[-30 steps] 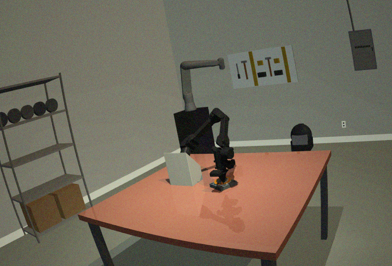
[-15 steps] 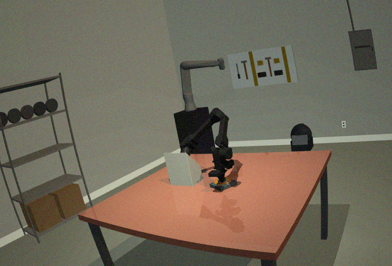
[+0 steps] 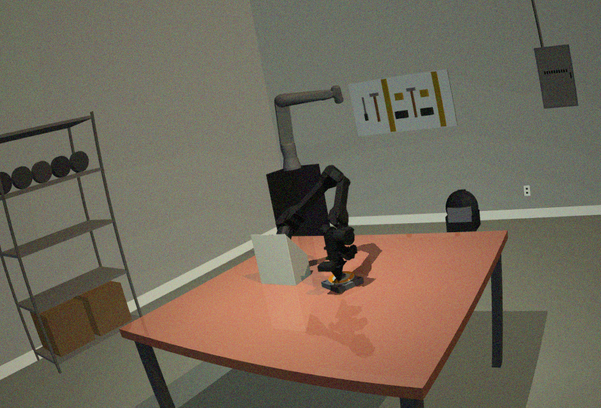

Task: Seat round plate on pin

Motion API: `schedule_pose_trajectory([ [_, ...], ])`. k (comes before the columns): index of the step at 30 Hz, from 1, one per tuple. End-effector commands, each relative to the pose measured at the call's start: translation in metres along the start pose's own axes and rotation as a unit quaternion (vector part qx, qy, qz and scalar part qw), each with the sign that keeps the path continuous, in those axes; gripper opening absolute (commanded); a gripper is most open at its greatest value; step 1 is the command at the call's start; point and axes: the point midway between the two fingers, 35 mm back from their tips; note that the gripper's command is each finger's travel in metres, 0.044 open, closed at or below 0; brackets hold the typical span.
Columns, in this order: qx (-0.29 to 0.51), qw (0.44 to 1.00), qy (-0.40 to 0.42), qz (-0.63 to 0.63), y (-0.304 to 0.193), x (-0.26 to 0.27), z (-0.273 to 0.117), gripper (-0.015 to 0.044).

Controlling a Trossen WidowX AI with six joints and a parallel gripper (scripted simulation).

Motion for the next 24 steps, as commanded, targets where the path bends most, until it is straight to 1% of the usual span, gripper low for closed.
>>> schedule_pose_trajectory([
  [1, 0.007, 1.0, 0.001, 0.002, -0.007, 0.0008, 0.0024, 0.0],
  [24, 0.007, 1.0, 0.001, 0.002, -0.0151, 0.0007, 0.0023, 0.0],
])
Point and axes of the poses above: the point midway between the two fingers, 35 mm back from their tips, its own z axis out along the fingers, its own x axis across the jaws, y = z × x, and after that the axes turned 10 degrees about -z, right-handed
